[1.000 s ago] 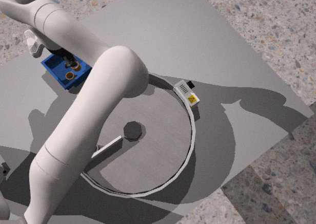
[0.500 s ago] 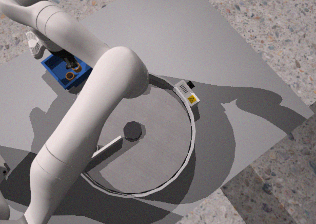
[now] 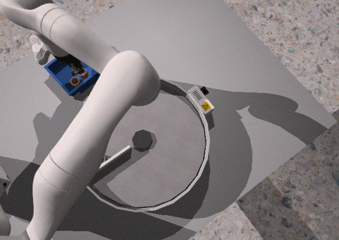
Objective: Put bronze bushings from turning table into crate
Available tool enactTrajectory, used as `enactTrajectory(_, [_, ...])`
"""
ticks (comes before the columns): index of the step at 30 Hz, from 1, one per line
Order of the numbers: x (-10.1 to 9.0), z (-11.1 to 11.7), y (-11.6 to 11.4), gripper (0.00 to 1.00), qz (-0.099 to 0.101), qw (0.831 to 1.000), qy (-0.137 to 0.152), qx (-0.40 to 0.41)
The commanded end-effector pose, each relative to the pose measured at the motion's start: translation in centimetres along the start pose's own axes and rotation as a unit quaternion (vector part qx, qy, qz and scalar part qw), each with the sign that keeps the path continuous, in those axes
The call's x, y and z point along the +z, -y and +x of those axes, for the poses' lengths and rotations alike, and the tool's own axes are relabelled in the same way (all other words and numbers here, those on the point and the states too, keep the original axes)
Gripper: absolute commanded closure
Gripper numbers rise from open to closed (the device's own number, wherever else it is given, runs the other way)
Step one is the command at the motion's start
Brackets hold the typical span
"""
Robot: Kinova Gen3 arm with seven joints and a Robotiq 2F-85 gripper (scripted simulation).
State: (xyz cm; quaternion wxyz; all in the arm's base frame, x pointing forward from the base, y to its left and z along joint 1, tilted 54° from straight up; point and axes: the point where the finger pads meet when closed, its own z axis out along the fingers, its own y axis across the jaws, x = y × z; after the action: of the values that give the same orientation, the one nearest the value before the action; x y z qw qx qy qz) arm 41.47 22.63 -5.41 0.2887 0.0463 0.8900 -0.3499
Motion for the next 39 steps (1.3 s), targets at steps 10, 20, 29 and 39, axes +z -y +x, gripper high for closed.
enactTrajectory(10, [0.7,0.0,-0.1,1.0,-0.001,1.0,0.0,0.0])
enactTrajectory(20, [0.9,0.0,-0.1,1.0,-0.001,1.0,0.0,0.0])
enactTrajectory(29, [1.6,0.0,-0.1,1.0,-0.001,1.0,0.0,0.0])
enactTrajectory(39, [1.8,0.0,-0.1,1.0,-0.001,1.0,0.0,0.0])
